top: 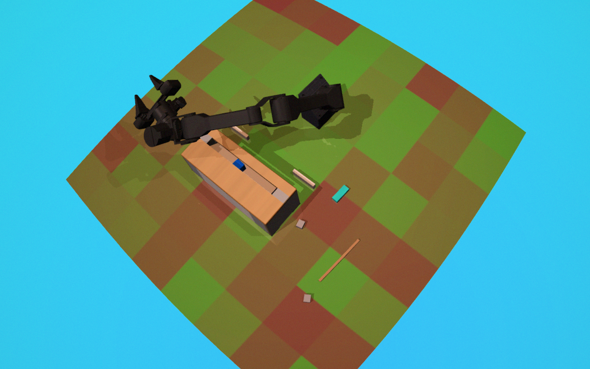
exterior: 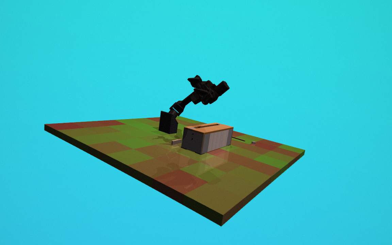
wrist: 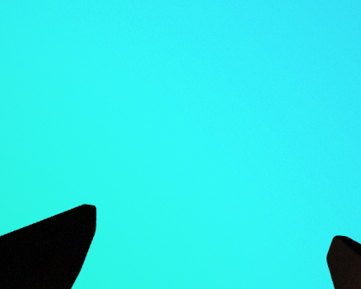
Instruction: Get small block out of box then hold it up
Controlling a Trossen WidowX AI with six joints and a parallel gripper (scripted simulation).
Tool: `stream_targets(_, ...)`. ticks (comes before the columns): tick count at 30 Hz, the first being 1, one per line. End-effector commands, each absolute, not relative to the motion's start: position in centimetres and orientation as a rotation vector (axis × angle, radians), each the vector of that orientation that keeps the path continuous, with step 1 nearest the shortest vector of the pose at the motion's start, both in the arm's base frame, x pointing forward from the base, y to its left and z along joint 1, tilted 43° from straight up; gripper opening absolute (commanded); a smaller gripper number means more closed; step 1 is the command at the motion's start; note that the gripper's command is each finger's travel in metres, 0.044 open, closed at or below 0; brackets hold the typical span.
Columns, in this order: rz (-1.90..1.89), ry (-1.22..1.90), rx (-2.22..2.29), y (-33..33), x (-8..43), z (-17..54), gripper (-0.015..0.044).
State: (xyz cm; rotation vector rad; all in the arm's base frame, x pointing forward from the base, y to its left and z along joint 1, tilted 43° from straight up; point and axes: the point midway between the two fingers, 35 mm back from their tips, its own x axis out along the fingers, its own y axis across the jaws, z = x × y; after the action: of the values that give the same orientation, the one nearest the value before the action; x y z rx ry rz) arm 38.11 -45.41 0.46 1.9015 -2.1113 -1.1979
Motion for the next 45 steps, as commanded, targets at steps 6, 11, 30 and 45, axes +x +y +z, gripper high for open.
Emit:
stream_targets(6, -1.336, -2.045, 2.191, -41.3, 39.2, 0.4, 0.04)
stream_targets(11, -1.574, -2.0, 2.46, -35.2, 39.3, 0.5, 0.04)
stream_targets(30, -3.188, -2.259, 2.199, -9.2, 30.6, 6.8, 0.04)
stream_targets(45, -3.187, -2.259, 2.2, -8.5, 30.9, 5.8, 0.04)
